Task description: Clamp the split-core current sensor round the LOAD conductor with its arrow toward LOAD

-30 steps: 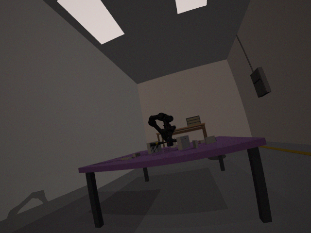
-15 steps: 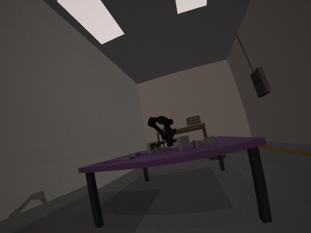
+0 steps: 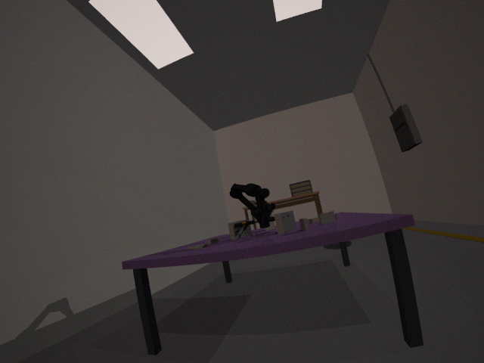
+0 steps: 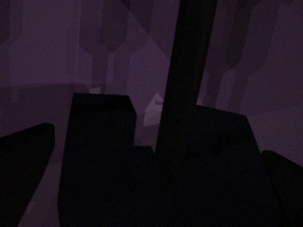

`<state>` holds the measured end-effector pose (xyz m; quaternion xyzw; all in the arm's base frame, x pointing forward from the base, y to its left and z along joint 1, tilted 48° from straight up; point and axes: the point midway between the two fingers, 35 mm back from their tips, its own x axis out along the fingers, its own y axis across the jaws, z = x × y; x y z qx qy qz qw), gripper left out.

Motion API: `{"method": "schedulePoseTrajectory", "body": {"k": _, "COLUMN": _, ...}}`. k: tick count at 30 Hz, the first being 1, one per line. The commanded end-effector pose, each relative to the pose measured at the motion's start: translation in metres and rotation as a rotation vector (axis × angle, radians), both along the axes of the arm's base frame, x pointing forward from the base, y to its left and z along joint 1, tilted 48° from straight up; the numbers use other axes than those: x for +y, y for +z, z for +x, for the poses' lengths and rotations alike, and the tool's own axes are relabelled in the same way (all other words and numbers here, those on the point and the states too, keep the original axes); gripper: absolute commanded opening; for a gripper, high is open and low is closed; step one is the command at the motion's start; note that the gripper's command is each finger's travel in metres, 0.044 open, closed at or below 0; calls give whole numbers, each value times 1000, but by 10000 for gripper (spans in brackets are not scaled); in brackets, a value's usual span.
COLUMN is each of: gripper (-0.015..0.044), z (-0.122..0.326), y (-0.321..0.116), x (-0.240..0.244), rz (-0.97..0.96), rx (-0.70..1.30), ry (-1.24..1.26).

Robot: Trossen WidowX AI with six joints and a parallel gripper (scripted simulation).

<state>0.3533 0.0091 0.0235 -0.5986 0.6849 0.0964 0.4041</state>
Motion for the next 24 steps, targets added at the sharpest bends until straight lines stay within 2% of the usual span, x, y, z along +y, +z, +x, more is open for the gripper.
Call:
{"method": "schedulePoseTrajectory", "body": {"k": 1, "gripper": 440, "z": -1, "y": -5, "x": -7, "rz": -6, "rx": 6, "ry": 2}}
{"method": "schedulePoseTrajectory", "body": {"k": 7, "gripper": 440, "z": -1, "y": -9, "x": -11, "rz": -6, "rx": 6, "ry": 2}}
{"method": "schedulePoseTrajectory", "body": {"k": 24, "gripper": 327, "z": 0, "y": -7, "x": -8, "rz": -1, "rx": 1, "ry": -1}}
